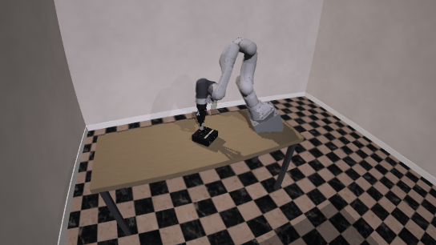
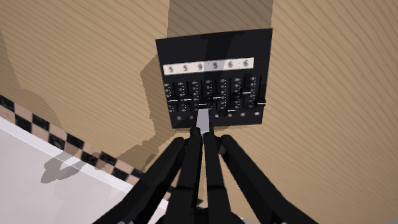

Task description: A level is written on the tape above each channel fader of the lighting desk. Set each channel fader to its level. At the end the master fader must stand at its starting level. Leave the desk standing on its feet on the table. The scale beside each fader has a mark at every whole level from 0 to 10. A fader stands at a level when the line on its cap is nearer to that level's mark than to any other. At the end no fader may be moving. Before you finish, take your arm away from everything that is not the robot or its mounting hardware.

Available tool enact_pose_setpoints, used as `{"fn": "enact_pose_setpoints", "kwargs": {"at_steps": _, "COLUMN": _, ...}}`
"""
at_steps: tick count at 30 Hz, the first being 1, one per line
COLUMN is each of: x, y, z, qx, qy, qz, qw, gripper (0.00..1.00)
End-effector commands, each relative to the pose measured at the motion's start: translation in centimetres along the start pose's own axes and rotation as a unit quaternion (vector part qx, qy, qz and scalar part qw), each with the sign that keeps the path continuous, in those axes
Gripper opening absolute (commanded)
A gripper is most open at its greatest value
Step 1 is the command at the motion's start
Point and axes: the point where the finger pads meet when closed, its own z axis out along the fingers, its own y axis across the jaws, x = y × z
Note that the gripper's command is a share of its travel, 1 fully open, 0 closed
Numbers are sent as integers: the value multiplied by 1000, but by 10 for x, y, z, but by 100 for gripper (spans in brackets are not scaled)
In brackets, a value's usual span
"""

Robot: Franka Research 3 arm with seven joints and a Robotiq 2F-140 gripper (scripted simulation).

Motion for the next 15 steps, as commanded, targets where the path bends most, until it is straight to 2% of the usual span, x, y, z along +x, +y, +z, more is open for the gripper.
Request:
{"fn": "enact_pose_setpoints", "kwargs": {"at_steps": 1, "x": 1, "y": 0, "z": 0, "qx": 0, "qy": -1, "qz": 3, "qw": 1000, "gripper": 0}}
{"fn": "enact_pose_setpoints", "kwargs": {"at_steps": 15, "x": 6, "y": 0, "z": 0, "qx": 0, "qy": -1, "qz": 3, "qw": 1000, "gripper": 0}}
